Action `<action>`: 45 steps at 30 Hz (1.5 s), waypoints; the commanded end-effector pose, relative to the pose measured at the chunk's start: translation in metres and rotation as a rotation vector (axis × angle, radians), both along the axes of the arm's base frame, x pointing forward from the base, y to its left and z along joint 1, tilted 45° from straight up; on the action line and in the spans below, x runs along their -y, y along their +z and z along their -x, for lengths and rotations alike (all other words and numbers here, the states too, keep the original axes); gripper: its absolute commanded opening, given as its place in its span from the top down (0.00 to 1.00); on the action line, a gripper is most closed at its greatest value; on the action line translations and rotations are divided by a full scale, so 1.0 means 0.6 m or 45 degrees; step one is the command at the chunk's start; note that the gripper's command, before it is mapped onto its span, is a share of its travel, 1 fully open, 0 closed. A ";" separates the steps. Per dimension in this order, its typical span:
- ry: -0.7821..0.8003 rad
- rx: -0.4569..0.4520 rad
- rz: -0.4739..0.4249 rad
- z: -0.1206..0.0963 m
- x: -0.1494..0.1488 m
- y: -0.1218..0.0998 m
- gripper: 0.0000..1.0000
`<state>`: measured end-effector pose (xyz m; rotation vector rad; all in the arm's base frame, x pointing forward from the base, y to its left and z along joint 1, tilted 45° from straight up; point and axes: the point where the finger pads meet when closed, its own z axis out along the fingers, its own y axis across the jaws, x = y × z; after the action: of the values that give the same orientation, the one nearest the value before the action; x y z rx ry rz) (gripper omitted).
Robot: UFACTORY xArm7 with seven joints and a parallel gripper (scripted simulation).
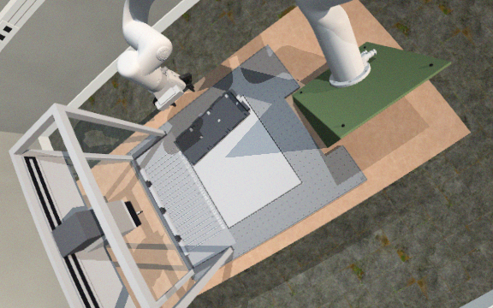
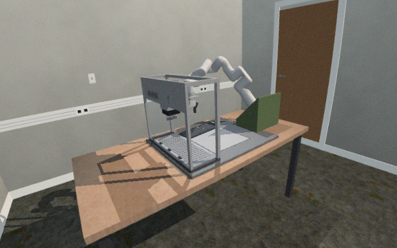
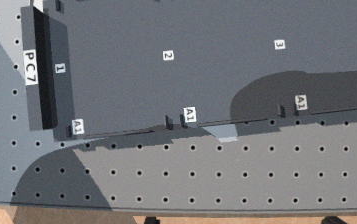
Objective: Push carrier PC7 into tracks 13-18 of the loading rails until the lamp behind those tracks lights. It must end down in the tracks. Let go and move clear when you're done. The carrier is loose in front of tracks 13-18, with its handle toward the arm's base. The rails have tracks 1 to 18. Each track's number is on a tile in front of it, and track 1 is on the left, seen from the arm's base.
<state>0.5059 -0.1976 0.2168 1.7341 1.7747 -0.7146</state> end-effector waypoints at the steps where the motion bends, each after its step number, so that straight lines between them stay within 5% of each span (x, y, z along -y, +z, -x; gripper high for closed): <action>1: 0.003 0.005 -0.001 -0.002 -0.001 0.003 0.00; 45: 0.003 0.005 -0.001 -0.005 0.070 -0.068 0.00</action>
<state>0.5068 -0.2373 0.1790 1.7359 1.7728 -0.7146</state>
